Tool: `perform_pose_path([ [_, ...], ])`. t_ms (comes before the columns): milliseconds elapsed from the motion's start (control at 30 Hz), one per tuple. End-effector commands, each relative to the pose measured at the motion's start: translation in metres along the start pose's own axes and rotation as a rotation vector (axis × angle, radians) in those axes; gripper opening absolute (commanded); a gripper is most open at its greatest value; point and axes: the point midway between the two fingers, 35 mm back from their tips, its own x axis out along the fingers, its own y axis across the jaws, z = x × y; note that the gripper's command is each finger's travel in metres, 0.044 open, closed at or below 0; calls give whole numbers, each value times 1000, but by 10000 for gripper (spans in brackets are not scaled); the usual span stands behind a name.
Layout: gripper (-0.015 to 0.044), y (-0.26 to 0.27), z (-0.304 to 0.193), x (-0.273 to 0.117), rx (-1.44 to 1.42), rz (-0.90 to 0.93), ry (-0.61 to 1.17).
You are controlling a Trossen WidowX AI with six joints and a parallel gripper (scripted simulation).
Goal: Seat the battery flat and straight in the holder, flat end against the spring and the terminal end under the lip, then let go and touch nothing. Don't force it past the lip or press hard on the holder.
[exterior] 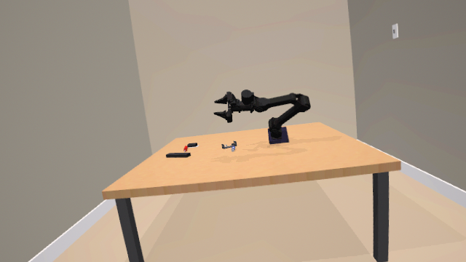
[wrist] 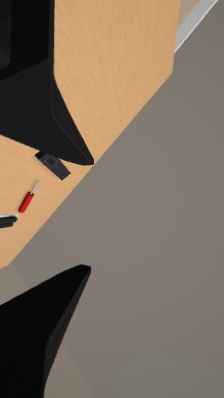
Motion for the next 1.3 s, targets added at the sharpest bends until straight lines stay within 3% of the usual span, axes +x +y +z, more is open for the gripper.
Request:
perform_pose_path([
  [0,374,0,-3,2,-16,5,16],
  [167,242,11,-86,24,-390,224,400],
  [333,233,21,-157,15,-630,582,674],
  [533,233,35,-207,-16,-709,1060,792],
  [700,233,49,-221,-44,-602,1451,716],
  [800,233,51,-221,-49,-576,1523,668],
  [1267,233,51,-221,-49,-574,1525,667],
])
